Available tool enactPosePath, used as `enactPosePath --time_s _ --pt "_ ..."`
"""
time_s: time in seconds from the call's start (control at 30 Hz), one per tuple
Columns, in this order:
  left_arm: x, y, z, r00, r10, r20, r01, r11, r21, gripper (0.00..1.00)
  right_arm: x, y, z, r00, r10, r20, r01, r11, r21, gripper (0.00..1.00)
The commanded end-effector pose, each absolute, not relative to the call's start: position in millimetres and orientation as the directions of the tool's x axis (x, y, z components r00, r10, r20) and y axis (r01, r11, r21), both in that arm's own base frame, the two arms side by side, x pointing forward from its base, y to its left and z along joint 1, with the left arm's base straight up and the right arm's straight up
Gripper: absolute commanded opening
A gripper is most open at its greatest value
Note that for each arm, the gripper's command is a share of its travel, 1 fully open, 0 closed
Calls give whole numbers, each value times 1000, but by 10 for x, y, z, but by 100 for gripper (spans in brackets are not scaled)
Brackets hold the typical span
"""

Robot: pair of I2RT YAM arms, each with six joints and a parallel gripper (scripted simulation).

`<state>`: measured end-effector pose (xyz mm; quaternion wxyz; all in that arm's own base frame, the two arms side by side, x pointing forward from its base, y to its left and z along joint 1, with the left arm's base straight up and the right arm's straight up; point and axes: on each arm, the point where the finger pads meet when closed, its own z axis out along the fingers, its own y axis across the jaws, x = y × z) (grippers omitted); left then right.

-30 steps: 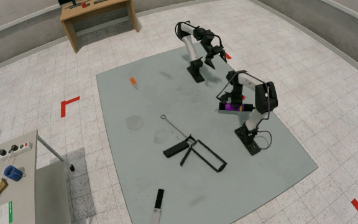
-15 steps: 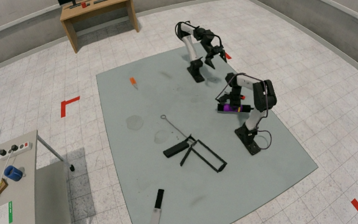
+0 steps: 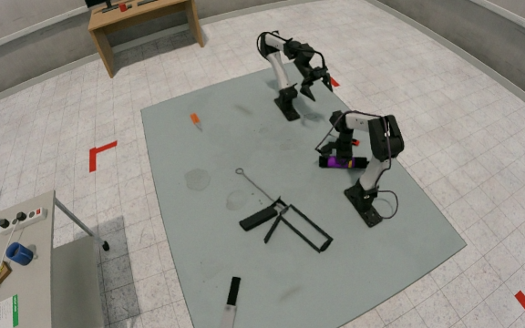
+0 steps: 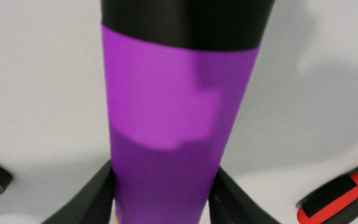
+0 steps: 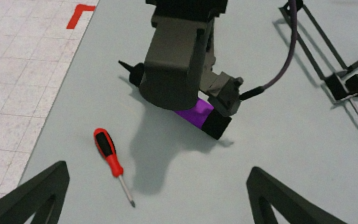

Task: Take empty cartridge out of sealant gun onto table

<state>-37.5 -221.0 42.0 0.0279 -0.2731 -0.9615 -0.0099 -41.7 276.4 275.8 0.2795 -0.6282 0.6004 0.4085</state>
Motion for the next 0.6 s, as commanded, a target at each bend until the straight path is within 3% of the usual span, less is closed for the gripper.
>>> enactPosePath --time_s 0.0,0.57 --pt "-381 -2256 423 -851 523 46 523 852 -6 41 -431 2754 2954 -58 -487 -872 -982 -131 138 100" --pt "-378 -2227 390 -850 524 46 525 851 -11 41 -432 2754 2954 -58 -487 -872 -982 -131 138 100"
